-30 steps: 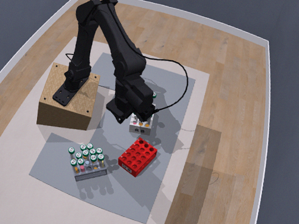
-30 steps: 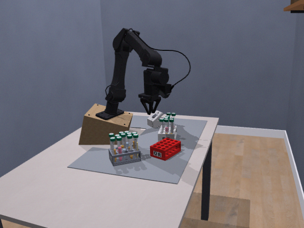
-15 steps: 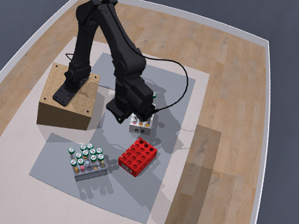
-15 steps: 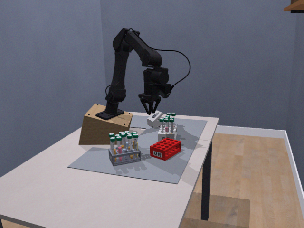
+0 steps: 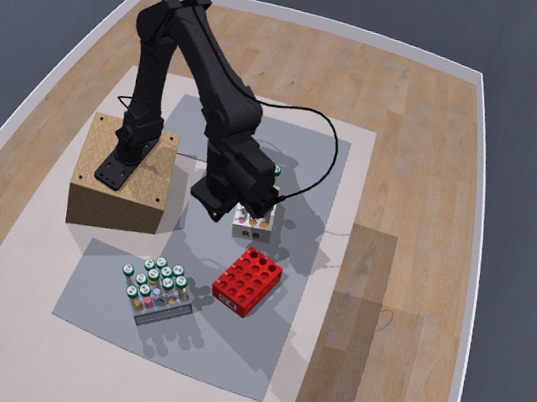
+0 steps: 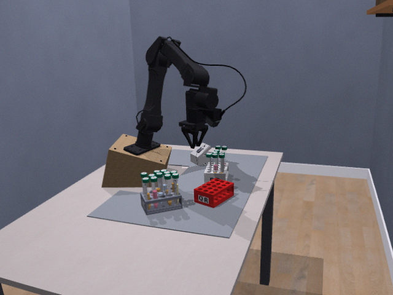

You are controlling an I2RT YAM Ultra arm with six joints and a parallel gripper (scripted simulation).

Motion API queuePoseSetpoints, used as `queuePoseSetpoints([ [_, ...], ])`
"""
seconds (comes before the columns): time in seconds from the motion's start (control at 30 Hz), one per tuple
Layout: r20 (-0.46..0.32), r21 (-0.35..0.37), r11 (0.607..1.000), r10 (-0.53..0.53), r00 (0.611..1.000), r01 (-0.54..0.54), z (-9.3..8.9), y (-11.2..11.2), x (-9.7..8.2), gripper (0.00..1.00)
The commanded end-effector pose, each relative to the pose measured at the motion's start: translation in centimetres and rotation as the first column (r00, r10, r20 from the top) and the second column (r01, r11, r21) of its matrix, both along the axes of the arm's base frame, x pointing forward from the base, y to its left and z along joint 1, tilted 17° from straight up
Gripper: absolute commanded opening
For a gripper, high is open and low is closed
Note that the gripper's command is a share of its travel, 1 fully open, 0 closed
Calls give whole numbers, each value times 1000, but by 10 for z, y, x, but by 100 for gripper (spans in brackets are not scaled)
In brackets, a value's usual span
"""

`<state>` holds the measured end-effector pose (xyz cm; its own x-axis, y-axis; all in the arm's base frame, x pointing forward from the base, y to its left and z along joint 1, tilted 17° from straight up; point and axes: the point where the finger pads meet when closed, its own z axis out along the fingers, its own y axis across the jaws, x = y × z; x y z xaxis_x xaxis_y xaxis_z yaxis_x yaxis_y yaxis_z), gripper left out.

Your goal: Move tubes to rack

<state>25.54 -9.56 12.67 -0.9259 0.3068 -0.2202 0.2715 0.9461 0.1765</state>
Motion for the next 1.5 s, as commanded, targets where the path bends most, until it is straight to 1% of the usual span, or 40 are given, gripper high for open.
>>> queuePoseSetpoints([
  [0.0,42,-31,999,-9,999,11,13,-7,3,30],
  [0.4,42,-31,999,-9,999,11,13,-7,3,30],
  [0.43,33,-12,999,-53,998,53,18,-6,0,30],
  [0.53,22,17,989,-148,989,148,18,-6,0,30],
  [0.6,22,17,989,-148,989,148,18,-6,0,30],
  [0.73,10,52,962,-267,964,266,18,-6,2,30],
  [0.9,-19,95,905,-416,909,416,18,-6,2,30],
  [1.0,-40,118,858,-499,866,500,18,-6,2,30],
  [1.1,-63,138,803,-578,814,580,18,-6,2,30],
  [1.17,-63,138,803,-578,814,580,18,-6,2,30],
  [1.3,-95,162,717,-673,734,678,18,-6,2,30],
  [1.47,-140,186,592,-774,617,784,18,-6,2,30],
])
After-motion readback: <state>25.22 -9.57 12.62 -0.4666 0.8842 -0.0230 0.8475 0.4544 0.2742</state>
